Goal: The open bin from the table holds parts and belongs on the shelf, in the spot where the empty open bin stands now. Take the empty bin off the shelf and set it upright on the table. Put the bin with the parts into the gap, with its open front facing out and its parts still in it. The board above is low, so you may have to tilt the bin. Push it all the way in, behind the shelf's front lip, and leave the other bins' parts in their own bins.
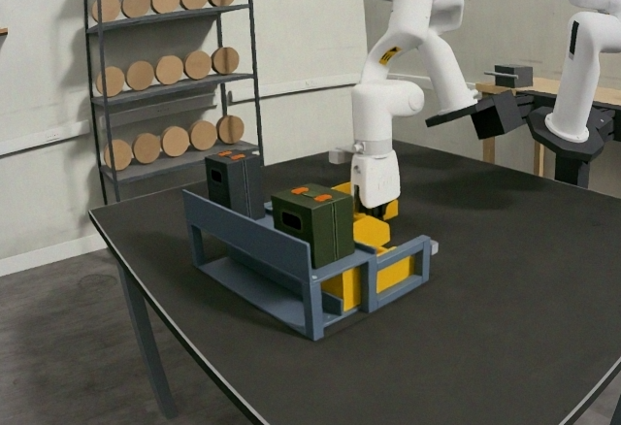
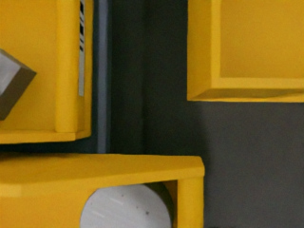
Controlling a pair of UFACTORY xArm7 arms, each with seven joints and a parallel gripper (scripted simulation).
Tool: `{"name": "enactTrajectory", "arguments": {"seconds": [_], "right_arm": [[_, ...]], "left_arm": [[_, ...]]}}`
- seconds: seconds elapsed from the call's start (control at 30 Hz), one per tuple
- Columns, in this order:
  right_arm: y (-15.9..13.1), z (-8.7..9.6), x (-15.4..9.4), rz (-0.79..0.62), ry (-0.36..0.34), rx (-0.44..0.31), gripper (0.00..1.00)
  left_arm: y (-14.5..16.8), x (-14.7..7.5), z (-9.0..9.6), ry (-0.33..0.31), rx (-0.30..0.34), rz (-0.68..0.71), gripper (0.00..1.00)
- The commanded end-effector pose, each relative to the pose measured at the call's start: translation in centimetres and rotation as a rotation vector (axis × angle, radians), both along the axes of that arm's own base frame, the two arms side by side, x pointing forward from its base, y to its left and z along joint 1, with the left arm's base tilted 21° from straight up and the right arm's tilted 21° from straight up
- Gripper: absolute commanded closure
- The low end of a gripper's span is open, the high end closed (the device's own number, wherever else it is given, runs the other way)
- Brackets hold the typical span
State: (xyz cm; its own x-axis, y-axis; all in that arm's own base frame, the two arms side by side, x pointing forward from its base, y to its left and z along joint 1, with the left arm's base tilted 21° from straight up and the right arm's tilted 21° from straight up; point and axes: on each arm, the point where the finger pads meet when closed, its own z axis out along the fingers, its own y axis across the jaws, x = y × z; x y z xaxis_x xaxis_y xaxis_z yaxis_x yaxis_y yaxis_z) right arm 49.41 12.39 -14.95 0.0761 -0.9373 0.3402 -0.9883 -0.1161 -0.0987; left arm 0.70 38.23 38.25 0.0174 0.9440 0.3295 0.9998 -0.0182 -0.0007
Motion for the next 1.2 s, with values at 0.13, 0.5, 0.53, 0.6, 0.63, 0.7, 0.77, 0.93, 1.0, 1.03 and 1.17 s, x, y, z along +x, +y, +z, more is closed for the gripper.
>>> {"name": "enactTrajectory", "arguments": {"seconds": [0.13,0.5,0.53,0.6,0.63,0.7,0.77,0.93,1.0,1.03,1.17], "right_arm": [[0.2,0.2,0.2,0.002,-0.004,0.003,1.0],[0.2,0.2,0.6,0.002,-0.004,0.003,1.0],[0.2,0.2,0.7,0.002,-0.004,0.003,1.0],[0.3,0.2,0.9,0.002,-0.004,0.003,1.0],[0.3,0.2,1.0,0.002,-0.004,0.003,1.0],[0.3,0.3,1.1,0.002,-0.004,0.003,1.0],[0.3,0.3,1.2,0.002,-0.004,0.003,1.0],[0.4,0.3,1.8,0.002,-0.004,0.003,1.0],[0.4,0.4,2.1,0.002,-0.004,0.003,1.0],[0.4,0.4,2.2,0.002,-0.004,0.003,1.0],[0.5,0.5,2.8,0.002,-0.004,0.003,1.0]], "left_arm": [[0.0,0.0,0.2,-0.001,0.004,0.0,0.0],[0.0,0.0,0.2,-0.001,0.004,0.0,0.0],[0.0,0.0,0.2,-0.001,0.004,0.0,0.0],[0.0,0.0,0.2,-0.001,0.004,0.0,0.0],[0.0,0.0,0.2,-0.001,0.004,0.0,0.0],[0.0,0.0,0.2,-0.001,0.004,0.0,0.0],[0.0,0.0,0.2,-0.001,0.004,0.0,0.0],[0.0,0.0,0.2,-0.001,0.004,0.0,0.0],[0.0,0.0,0.2,-0.001,0.004,0.0,0.0],[0.0,0.0,0.2,-0.001,0.004,0.0,0.0],[0.0,0.0,0.2,-0.001,0.004,0.0,0.0]]}}
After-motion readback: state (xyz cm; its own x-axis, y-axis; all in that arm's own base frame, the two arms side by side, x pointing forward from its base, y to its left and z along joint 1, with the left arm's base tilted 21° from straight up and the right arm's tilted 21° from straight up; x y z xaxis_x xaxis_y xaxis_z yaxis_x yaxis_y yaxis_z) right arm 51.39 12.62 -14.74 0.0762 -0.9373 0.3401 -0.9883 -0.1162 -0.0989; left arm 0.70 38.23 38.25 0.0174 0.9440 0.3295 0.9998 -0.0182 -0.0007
